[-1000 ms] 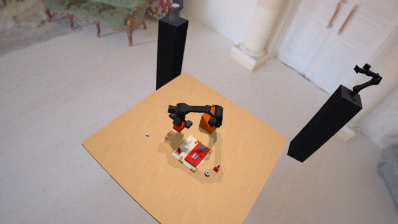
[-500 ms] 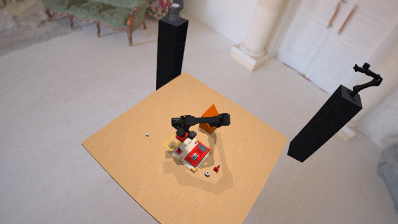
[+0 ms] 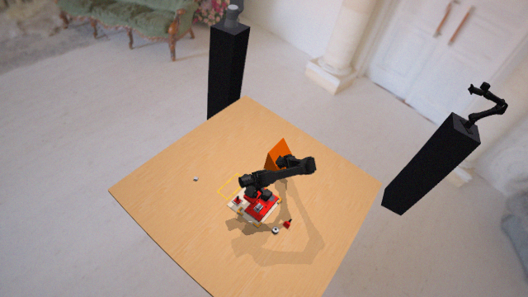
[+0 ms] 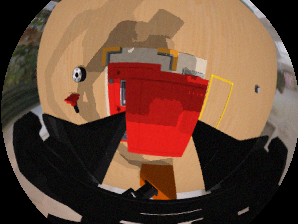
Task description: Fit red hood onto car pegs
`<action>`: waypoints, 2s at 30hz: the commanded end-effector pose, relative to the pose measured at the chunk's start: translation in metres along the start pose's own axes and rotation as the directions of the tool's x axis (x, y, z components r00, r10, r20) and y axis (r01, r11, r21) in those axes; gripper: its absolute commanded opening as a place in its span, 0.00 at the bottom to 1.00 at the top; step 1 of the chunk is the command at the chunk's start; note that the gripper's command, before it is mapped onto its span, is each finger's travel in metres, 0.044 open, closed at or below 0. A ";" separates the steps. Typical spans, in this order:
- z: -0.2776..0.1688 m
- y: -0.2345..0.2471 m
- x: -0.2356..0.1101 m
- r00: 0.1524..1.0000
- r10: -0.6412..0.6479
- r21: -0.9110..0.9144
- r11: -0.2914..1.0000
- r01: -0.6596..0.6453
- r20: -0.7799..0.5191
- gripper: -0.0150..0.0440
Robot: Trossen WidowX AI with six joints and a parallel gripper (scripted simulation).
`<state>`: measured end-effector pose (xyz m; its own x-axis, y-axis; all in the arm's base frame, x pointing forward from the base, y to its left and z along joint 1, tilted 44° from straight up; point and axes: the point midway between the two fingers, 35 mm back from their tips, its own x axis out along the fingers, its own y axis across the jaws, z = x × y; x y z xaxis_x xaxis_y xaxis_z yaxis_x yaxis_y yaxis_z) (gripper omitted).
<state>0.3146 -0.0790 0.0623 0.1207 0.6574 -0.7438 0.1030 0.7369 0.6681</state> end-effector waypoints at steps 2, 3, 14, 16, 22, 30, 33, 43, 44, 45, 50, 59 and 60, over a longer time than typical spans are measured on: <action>0.004 0.042 -0.001 1.000 0.019 0.003 1.000 -0.019 0.005 0.25; 0.004 0.048 -0.001 1.000 0.022 0.004 1.000 -0.022 0.004 0.25; 0.008 0.053 0.003 1.000 0.025 0.005 1.000 -0.025 0.004 0.25; 0.007 0.053 0.008 1.000 0.025 0.005 1.000 -0.025 0.004 0.25; 0.006 0.054 0.031 1.000 0.025 0.005 1.000 -0.025 0.004 0.25; 0.005 0.056 0.049 1.000 0.026 0.004 1.000 -0.026 0.004 0.25; 0.005 0.056 0.049 1.000 0.026 0.004 1.000 -0.026 0.004 0.25; 0.005 0.056 0.049 1.000 0.026 0.004 1.000 -0.026 0.004 0.25; 0.005 0.056 0.049 1.000 0.026 0.004 1.000 -0.026 0.004 0.25; 0.005 0.056 0.049 1.000 0.026 0.004 1.000 -0.026 0.004 0.25; 0.005 0.056 0.049 1.000 0.026 0.004 1.000 -0.026 0.004 0.25; 0.006 0.056 0.050 1.000 0.026 0.004 1.000 -0.026 0.004 0.25; 0.006 0.056 0.050 1.000 0.026 0.004 1.000 -0.026 0.004 0.25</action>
<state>0.3313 -0.0064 0.0626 0.1237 0.6730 -0.7292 0.1024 0.7223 0.6840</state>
